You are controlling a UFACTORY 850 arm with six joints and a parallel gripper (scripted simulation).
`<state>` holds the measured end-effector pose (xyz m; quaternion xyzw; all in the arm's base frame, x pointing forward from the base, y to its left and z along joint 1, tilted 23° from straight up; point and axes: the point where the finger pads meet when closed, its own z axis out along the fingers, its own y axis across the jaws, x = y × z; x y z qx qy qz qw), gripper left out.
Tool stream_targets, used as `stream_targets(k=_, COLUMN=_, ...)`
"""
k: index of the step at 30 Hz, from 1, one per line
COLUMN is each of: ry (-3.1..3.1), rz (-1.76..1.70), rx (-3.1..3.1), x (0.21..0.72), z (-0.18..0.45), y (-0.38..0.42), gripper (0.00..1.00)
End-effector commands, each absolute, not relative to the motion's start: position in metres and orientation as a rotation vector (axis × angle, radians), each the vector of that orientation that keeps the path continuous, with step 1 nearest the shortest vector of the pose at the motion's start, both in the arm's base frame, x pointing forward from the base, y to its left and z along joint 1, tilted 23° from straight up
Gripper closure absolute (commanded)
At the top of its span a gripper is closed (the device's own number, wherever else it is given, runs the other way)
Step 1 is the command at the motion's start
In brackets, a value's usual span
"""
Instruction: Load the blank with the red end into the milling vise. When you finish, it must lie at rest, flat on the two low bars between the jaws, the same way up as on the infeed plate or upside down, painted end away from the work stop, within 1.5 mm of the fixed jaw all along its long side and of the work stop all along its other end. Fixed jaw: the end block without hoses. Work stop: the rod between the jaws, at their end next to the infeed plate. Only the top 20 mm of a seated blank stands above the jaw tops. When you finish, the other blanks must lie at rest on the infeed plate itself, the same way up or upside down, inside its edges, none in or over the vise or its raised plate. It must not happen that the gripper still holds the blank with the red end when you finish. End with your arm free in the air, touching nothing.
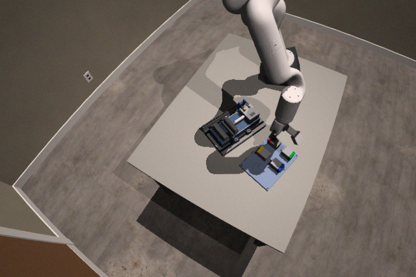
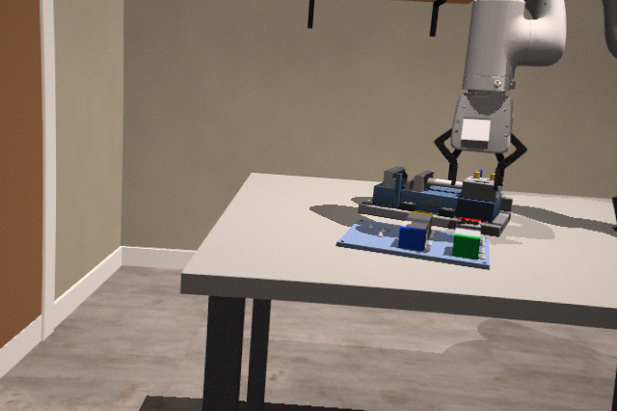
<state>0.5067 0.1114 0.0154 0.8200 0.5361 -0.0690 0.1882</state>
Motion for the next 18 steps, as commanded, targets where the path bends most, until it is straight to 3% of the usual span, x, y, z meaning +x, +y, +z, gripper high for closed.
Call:
stream_targets(k=1, ry=1.508, rz=-0.192, rx=2.307, x=0.5075, z=0.0163, y=0.1121, gripper=0.23)
stream_targets(k=18, ry=1.508, rz=-0.192, rx=2.307, x=0.5083, z=0.0201, y=0.1142, gripper=0.23)
